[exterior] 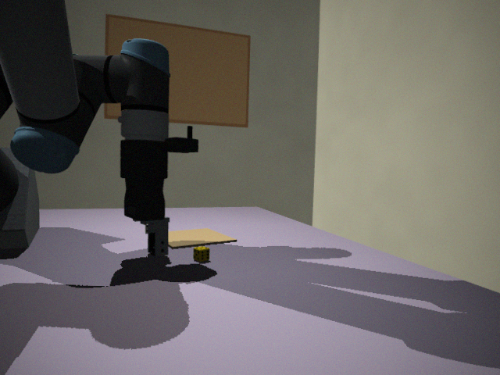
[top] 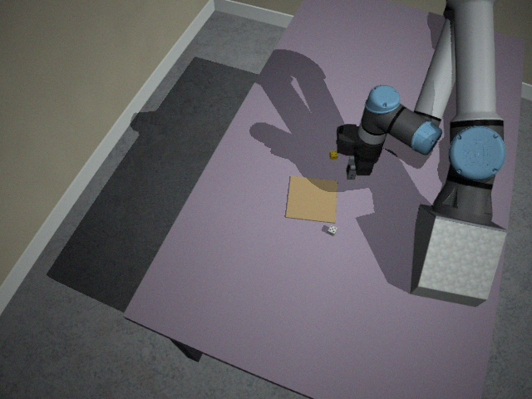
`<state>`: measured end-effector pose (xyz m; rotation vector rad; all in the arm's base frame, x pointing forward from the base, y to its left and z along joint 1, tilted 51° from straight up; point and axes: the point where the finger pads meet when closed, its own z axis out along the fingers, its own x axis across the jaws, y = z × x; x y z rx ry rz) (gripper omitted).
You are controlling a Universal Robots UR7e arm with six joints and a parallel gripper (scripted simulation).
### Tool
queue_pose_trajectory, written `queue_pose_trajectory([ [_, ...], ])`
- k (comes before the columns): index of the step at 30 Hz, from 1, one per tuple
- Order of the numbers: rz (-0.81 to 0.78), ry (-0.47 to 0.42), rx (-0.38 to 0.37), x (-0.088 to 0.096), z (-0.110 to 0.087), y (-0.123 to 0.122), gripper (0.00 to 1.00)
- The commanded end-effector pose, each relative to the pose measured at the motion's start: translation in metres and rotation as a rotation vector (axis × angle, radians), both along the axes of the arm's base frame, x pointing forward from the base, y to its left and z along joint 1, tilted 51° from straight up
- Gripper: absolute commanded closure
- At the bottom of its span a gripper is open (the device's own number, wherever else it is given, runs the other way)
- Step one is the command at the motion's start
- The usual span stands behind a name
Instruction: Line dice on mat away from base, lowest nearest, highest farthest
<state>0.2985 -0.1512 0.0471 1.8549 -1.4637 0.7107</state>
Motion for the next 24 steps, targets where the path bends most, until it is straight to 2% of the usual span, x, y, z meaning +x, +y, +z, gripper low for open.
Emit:
queue_pose_trajectory([
  [1,0.0,-0.001,0.0,0.0,0.001,0.002,0.6],
  [24,0.0,-0.001,0.0,0.0,0.018,0.022,0.6],
])
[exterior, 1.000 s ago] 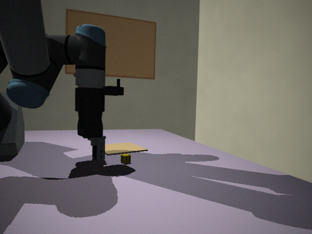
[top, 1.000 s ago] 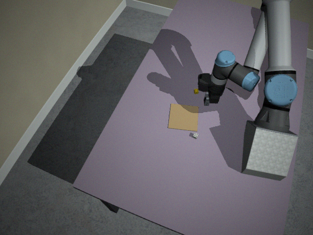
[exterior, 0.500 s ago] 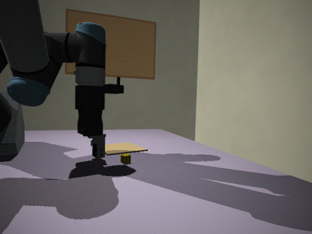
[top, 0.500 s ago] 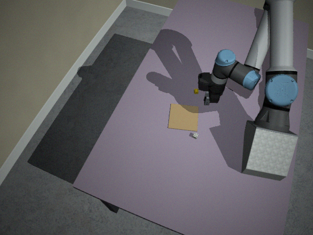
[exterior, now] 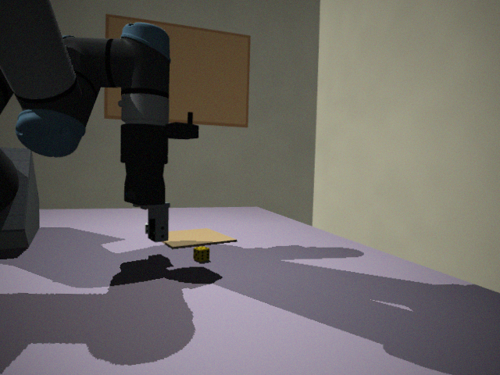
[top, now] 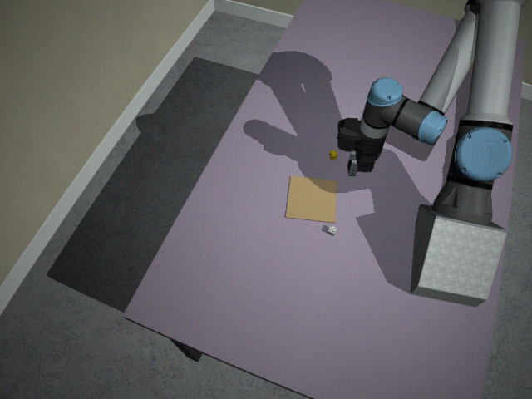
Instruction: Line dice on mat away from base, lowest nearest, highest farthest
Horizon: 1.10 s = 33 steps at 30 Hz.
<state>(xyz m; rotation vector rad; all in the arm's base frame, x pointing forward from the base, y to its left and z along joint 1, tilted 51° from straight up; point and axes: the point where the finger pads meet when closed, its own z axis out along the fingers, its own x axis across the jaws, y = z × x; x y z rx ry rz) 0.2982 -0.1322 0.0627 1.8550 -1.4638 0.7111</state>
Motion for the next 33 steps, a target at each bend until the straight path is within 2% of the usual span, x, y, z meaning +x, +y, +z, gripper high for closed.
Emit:
queue_pose_trajectory([
  [1,0.0,-0.001,0.0,0.0,0.004,0.005,0.6],
  [33,0.0,-0.001,0.0,-0.001,0.042,0.051,0.6],
])
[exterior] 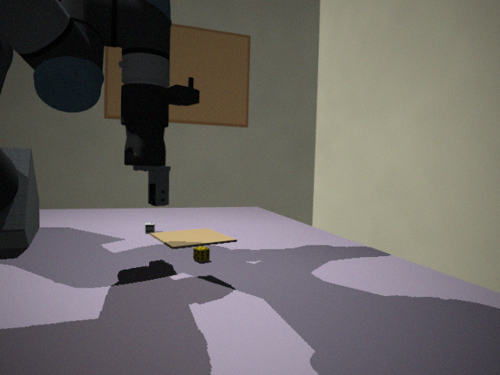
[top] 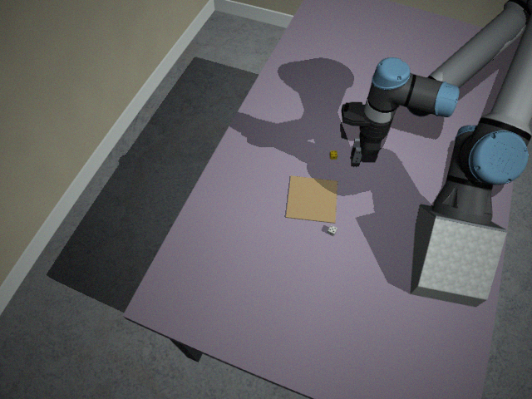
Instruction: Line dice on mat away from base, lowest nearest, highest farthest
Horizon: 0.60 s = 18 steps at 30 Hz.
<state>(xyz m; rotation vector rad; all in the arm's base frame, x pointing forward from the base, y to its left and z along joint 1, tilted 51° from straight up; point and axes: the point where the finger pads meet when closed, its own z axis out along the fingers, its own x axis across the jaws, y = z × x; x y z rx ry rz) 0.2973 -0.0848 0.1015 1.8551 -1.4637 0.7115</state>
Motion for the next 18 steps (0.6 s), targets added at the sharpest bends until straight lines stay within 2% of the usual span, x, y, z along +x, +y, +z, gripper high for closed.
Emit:
queue_pose_trajectory([
  [1,0.0,0.0,0.0,-0.0001,0.0029,0.0034,0.6],
  [18,0.0,0.0,0.0,-0.0002,0.0086,0.0104,0.6],
])
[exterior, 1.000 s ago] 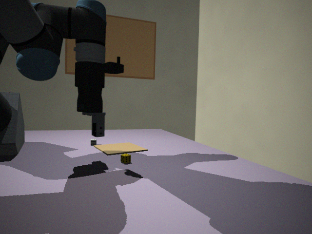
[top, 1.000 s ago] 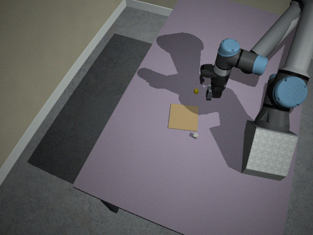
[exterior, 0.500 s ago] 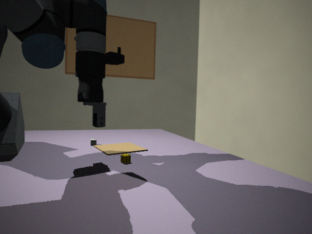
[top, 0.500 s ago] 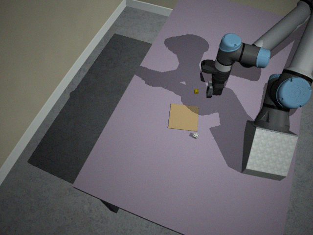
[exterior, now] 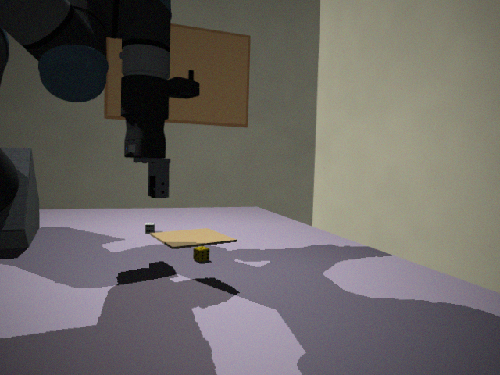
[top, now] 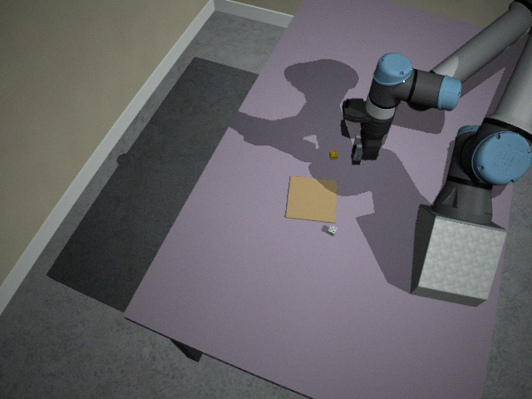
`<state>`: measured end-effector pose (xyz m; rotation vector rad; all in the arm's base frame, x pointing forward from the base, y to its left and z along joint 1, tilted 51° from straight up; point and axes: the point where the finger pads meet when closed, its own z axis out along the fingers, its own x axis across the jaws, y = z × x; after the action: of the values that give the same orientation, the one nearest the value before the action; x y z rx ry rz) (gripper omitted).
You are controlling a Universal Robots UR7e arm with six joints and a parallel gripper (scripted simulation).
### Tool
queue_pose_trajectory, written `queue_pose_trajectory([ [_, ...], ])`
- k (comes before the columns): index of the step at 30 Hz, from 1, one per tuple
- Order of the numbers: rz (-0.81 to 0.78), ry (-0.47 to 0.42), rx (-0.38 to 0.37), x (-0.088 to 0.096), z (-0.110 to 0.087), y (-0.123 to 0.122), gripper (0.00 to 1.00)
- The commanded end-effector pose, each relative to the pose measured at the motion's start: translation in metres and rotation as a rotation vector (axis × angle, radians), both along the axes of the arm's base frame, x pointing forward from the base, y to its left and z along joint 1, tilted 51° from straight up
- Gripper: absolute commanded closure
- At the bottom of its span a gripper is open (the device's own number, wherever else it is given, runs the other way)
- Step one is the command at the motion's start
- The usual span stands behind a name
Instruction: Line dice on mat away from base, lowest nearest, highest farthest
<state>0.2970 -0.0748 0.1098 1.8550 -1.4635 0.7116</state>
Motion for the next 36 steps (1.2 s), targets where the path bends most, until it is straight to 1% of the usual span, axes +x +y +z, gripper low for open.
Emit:
queue_pose_trajectory([
  [1,0.0,0.0,0.0,0.0,0.0,0.0,0.6],
  [11,0.0,-0.001,0.0,0.0,0.0,0.001,0.6],
  [17,-0.012,-0.016,0.002,0.005,-0.004,0.005,0.6],
  [22,-0.054,-0.067,0.009,0.019,-0.021,0.021,0.6],
  [27,-0.113,-0.139,0.011,0.034,-0.049,0.046,0.6],
  [32,-0.161,-0.197,0.007,0.042,-0.073,0.067,0.6],
  [34,-0.161,-0.197,0.007,0.042,-0.073,0.067,0.6],
  [36,-0.172,-0.211,0.006,0.043,-0.079,0.072,0.6],
])
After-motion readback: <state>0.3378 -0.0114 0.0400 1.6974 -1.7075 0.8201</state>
